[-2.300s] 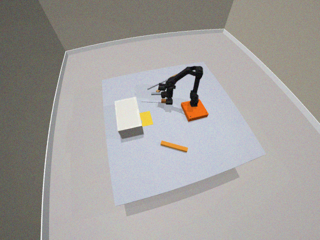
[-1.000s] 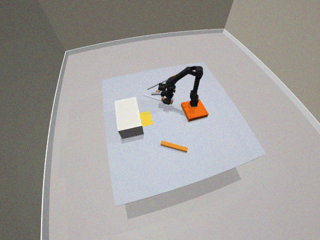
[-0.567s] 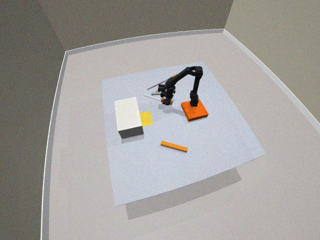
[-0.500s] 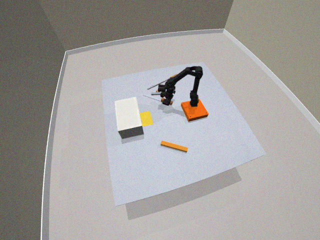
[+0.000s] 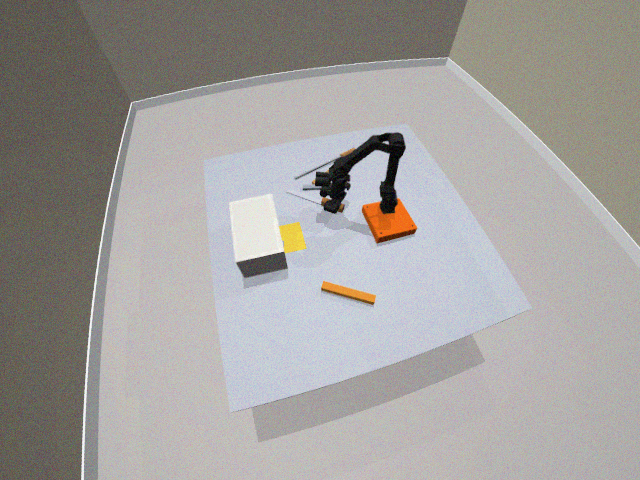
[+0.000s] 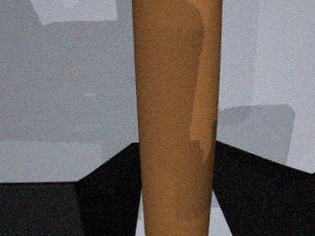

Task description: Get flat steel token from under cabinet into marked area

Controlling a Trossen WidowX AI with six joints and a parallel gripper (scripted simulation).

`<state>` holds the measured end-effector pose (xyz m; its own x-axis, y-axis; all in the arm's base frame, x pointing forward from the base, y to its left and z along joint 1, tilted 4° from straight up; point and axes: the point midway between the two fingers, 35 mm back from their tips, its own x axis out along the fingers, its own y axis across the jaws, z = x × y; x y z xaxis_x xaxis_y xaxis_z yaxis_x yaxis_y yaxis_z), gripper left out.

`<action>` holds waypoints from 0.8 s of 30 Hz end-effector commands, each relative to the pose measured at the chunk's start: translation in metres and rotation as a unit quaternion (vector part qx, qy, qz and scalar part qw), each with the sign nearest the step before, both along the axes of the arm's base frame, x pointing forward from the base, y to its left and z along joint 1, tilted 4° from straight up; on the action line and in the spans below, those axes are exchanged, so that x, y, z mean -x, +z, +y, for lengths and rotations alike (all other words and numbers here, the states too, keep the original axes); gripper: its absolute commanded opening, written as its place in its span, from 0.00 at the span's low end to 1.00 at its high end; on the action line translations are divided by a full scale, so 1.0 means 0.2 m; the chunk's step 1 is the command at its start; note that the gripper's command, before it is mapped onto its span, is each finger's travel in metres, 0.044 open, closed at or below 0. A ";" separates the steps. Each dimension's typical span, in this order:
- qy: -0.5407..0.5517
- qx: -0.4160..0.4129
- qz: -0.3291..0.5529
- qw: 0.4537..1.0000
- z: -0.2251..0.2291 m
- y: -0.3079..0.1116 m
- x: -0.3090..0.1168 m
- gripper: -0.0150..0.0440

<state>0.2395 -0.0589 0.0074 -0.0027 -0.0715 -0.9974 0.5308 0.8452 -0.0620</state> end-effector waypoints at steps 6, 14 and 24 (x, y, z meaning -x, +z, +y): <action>0.002 0.000 -0.002 1.000 0.05 0.00 -0.03 0.25; 0.001 -0.001 -0.002 1.000 0.08 0.00 -0.03 0.25; 0.001 -0.001 -0.003 1.000 0.12 0.00 -0.05 0.25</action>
<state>0.2462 -0.0384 0.0059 -0.0028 -0.0714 -0.9974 0.5357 0.8422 -0.0618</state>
